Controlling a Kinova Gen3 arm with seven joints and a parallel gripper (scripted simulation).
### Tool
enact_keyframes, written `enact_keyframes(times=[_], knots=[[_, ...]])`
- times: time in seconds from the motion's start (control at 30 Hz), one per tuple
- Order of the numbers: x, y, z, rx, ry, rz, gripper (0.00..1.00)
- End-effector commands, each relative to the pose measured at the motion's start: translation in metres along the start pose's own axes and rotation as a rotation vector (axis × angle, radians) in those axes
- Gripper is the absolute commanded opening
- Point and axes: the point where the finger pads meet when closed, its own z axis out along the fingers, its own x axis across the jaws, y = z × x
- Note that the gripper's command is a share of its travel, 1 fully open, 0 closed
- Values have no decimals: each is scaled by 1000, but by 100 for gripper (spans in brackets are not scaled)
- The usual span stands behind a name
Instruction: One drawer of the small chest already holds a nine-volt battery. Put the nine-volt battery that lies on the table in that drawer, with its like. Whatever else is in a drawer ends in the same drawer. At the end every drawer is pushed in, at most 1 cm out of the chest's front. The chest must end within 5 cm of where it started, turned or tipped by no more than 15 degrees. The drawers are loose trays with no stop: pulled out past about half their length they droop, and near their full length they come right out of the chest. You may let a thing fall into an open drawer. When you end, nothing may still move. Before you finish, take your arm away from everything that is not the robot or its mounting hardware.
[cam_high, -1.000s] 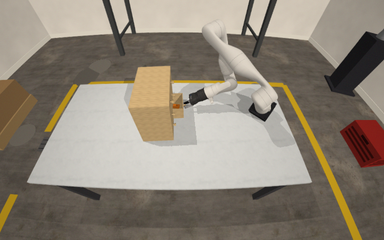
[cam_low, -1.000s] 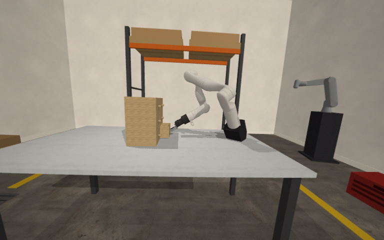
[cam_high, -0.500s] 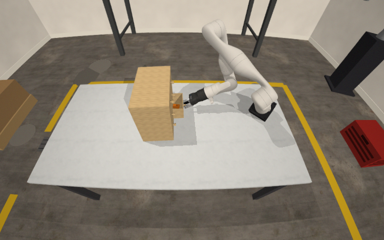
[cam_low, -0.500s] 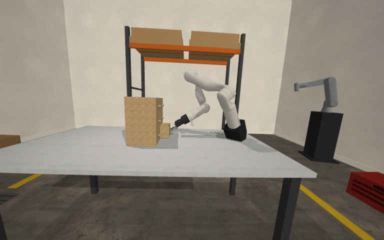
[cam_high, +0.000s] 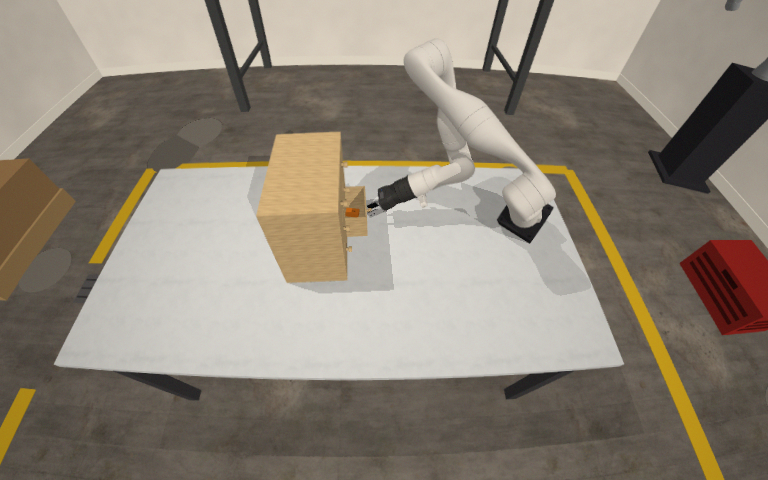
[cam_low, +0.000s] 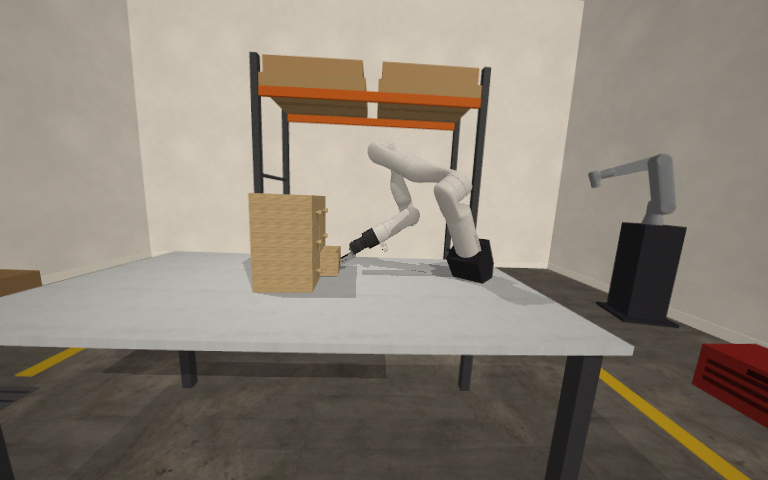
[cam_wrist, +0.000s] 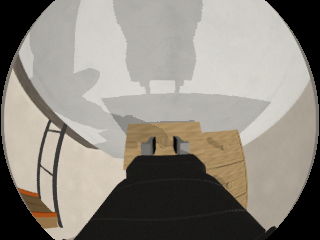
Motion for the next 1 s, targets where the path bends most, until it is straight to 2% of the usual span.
enact_keyframes(times=[0.0, 0.1, 0.13, 0.97], knots=[[0, 1, 0, -1, -1, -1, 67], [0, 1, 0, -1, -1, -1, 67], [0, 1, 0, -1, -1, -1, 37], [0, 1, 0, -1, -1, -1, 37]])
